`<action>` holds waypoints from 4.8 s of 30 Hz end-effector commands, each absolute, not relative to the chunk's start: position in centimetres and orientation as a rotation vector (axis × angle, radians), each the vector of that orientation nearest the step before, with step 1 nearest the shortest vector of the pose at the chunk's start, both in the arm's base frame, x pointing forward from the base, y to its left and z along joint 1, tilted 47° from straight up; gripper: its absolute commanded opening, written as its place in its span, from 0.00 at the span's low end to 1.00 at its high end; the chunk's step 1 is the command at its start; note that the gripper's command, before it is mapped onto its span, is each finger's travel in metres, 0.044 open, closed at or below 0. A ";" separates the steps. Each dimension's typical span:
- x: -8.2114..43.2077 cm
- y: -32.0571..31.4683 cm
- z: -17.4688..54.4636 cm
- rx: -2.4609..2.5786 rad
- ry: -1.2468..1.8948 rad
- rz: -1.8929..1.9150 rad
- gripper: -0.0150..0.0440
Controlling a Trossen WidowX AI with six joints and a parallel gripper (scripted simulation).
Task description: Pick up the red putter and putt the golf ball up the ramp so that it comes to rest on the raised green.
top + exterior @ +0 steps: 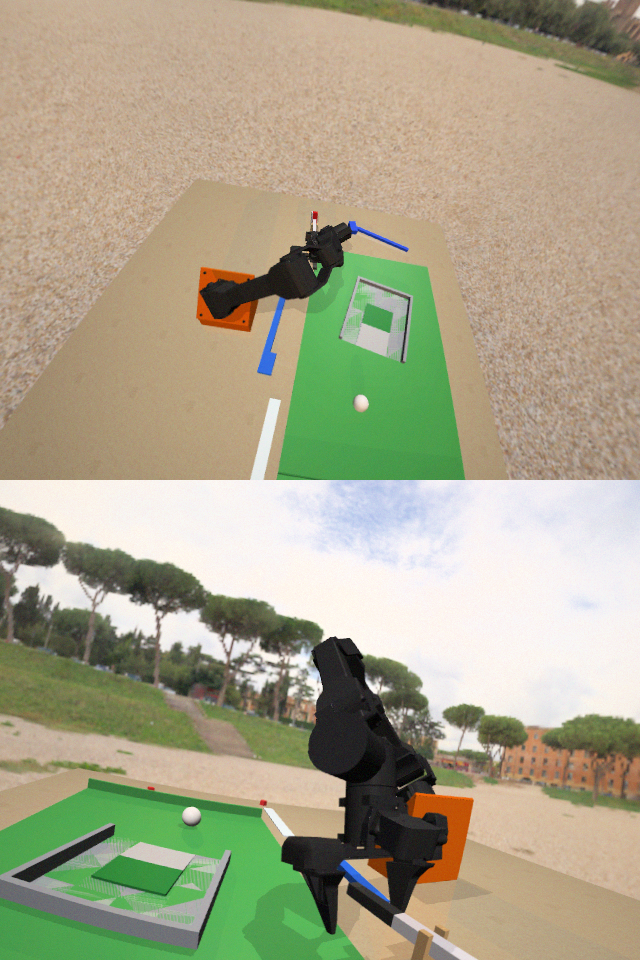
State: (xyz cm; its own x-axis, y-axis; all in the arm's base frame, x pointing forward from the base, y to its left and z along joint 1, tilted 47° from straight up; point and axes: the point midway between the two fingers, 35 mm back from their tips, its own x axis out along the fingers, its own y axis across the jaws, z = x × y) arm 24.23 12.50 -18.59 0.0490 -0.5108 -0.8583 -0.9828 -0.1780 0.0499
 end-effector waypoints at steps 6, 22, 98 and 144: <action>24.2 12.6 -18.6 -1.750 1.503 1.044 0.69; 24.2 12.7 -18.5 -1.750 1.502 1.044 0.25; 25.6 -5.8 16.9 -0.655 1.392 -0.500 0.25; 22.5 -14.4 15.6 -0.493 1.300 -0.732 0.25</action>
